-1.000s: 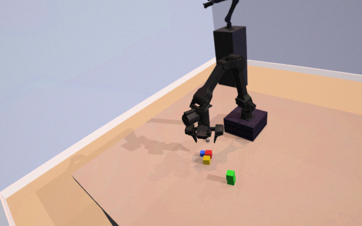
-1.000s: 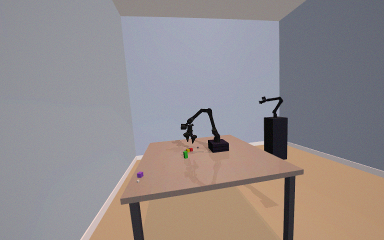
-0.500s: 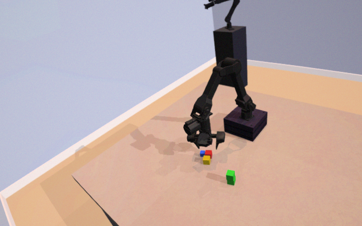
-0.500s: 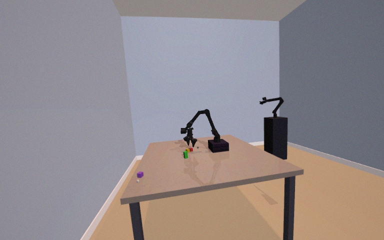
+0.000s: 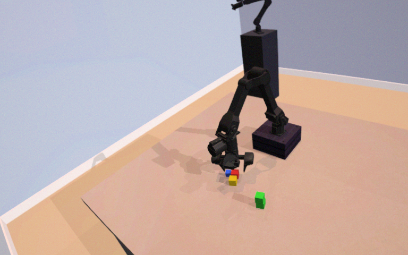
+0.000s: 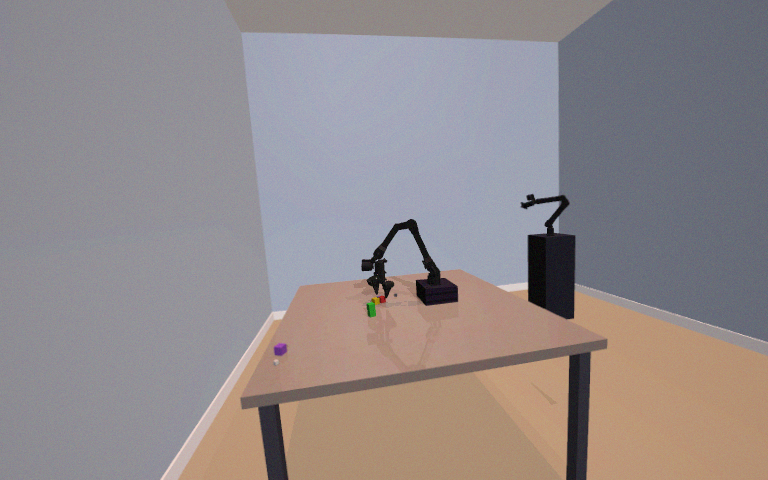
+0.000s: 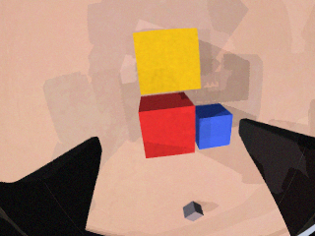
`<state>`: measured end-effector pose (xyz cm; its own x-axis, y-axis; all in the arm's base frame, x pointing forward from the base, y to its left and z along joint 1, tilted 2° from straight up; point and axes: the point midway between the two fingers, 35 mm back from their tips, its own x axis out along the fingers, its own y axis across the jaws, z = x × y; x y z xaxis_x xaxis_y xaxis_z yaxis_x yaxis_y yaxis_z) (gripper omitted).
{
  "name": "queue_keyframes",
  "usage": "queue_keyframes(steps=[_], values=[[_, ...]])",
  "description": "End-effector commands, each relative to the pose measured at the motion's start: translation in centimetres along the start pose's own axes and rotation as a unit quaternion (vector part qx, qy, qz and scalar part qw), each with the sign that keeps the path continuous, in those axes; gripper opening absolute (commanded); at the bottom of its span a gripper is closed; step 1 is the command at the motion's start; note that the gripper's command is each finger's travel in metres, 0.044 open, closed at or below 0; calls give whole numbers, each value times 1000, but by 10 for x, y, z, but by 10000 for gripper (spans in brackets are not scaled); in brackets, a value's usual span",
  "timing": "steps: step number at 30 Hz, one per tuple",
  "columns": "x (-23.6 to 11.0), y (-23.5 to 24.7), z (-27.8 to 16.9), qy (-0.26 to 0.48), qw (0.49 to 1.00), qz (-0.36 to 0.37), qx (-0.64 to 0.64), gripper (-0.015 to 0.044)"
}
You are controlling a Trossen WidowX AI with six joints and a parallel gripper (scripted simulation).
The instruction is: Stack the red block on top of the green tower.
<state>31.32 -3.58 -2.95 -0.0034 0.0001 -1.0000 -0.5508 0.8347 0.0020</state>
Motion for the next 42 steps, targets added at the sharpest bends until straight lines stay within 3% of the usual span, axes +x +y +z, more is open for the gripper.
queue_keyframes(steps=[1,27,29,42], values=[[7,1,0,0,1000,2,3,440],[27,2,0,0,1000,3,3,440],[27,2,0,0,1000,3,3,387],[27,2,0,0,1000,3,3,301]])
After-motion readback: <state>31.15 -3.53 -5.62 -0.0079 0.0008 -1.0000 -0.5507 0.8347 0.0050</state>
